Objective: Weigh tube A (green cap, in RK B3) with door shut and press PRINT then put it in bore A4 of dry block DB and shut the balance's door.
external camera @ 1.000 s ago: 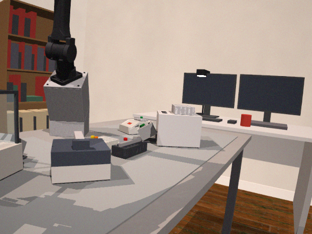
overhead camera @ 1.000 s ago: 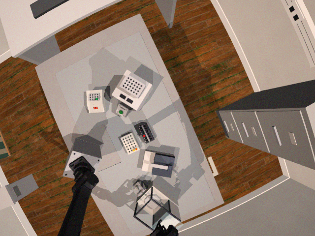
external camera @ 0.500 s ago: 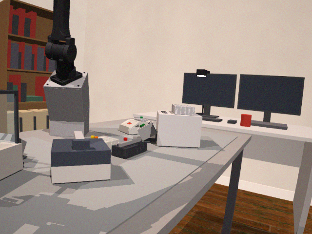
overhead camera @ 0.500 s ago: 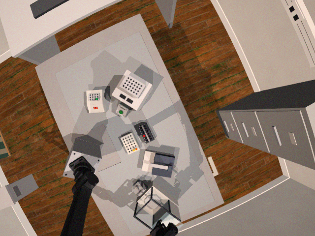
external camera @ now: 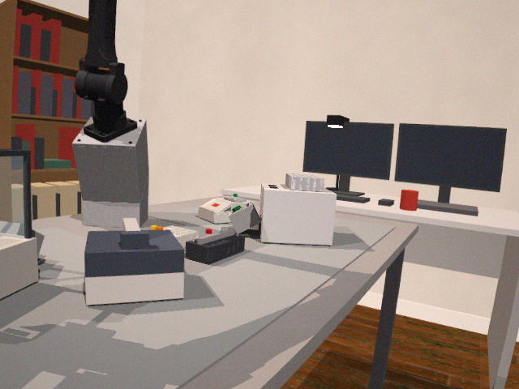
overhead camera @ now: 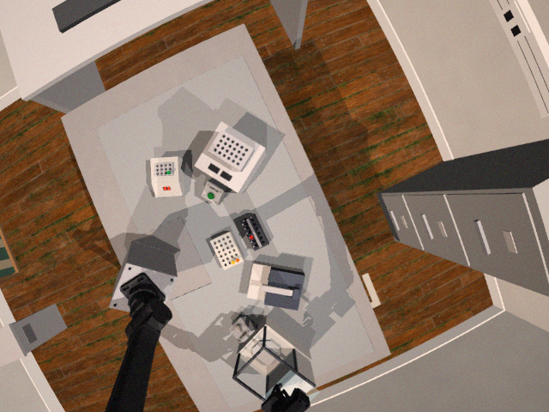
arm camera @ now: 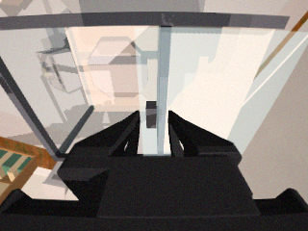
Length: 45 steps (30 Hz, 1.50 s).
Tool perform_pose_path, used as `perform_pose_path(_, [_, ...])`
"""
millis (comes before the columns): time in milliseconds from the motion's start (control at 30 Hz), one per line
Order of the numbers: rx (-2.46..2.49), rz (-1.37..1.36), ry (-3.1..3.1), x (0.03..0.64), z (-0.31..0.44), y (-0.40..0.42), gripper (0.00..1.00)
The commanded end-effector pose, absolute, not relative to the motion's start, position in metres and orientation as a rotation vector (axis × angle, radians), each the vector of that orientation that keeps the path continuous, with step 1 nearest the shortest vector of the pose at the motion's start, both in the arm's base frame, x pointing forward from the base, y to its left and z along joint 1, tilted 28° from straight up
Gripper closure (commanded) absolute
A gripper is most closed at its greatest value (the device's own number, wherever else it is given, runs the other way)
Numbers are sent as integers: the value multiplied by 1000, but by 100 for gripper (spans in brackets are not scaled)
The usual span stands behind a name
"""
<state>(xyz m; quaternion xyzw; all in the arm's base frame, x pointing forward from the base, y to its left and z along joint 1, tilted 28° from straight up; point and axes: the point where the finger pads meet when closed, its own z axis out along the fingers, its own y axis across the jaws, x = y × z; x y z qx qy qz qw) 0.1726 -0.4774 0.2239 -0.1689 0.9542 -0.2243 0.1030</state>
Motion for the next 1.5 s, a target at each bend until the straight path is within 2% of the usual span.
perform_pose_path(0, [-497, -704, 2803, 175, 238, -483, 70])
perform_pose_path(933, [-497, -704, 2803, 175, 238, -483, 70])
perform_pose_path(967, [-497, -704, 2803, 175, 238, -483, 94])
perform_pose_path(1467, [-498, -716, 2795, 182, 239, -485, 94])
